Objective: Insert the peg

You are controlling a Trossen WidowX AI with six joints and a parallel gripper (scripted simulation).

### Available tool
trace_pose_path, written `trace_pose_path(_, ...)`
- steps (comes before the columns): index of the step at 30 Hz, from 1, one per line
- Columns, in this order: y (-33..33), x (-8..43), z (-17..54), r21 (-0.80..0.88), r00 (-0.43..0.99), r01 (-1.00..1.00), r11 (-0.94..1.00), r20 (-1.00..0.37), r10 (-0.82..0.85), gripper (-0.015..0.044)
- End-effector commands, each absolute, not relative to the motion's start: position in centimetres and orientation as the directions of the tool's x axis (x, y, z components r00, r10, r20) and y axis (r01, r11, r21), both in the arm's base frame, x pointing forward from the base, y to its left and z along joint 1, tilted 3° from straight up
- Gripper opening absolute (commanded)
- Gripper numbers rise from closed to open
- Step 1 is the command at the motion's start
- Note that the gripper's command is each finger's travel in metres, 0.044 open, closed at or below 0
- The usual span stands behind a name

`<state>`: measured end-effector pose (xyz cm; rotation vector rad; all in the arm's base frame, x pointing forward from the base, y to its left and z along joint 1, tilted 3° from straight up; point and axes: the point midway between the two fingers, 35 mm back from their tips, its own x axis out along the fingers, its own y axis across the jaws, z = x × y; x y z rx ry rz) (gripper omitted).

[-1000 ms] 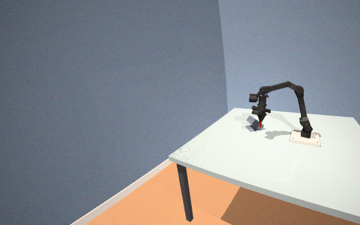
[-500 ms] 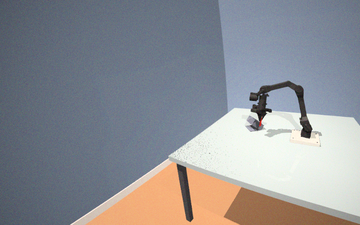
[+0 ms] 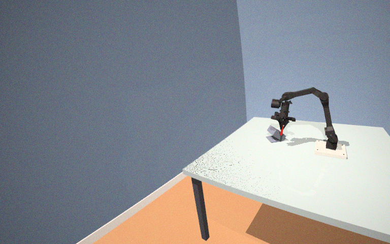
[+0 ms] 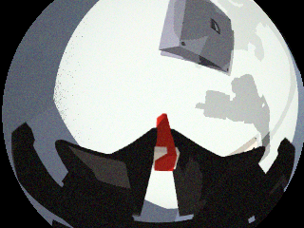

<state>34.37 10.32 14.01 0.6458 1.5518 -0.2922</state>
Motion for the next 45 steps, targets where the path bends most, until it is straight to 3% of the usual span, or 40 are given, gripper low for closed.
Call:
trace_pose_path(1, 9.8, 34.6, 14.1, 0.210, 0.035, 0.612, 0.763, -0.971, 0.238, 0.0000)
trace_pose_path(45, 3.6, 36.4, 15.4, 0.231, 0.133, 0.932, 0.279, -0.935, 0.330, 0.0000)
